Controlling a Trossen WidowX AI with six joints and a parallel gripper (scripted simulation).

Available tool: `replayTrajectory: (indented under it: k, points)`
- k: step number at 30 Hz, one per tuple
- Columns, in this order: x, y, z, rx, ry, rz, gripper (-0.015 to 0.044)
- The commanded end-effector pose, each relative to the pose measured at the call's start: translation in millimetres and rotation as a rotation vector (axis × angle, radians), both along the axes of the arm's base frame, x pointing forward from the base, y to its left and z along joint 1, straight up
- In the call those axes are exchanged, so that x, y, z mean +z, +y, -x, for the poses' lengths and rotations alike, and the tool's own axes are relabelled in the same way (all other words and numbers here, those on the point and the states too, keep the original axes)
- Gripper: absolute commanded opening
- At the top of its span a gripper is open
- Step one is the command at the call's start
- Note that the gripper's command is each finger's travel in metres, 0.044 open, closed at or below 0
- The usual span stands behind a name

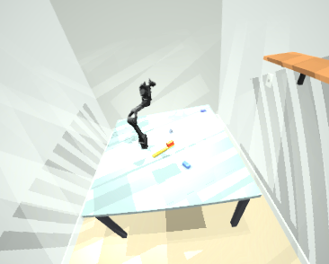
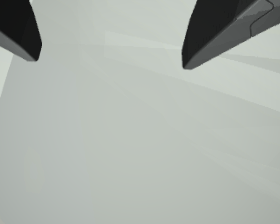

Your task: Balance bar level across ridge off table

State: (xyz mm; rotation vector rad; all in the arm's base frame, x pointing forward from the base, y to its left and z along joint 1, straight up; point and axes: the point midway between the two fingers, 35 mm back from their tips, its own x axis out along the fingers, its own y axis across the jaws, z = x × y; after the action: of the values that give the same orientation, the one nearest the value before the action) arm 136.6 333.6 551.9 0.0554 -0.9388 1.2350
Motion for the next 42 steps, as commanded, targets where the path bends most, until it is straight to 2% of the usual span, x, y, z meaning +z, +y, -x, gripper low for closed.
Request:
replayTrajectory:
  k: [1, 13, 22, 32, 42]
  points:
    - [-11.2, -1.1, -23.6, -0.025, 0.099, 0.042, 0.0315]
    - [-61.8, -17.1, -108.7, -0.102, 0.531, 0.162, 0.0315]
    - [-108.1, -46.6, -165.5, -0.177, 0.899, 0.179, 0.0315]
    - [-162.8, -96.3, -214.0, -0.285, 1.313, 0.103, 0.0315]
    - [-214.9, -157.6, -242.3, -0.41, 1.691, -0.073, 0.0315]
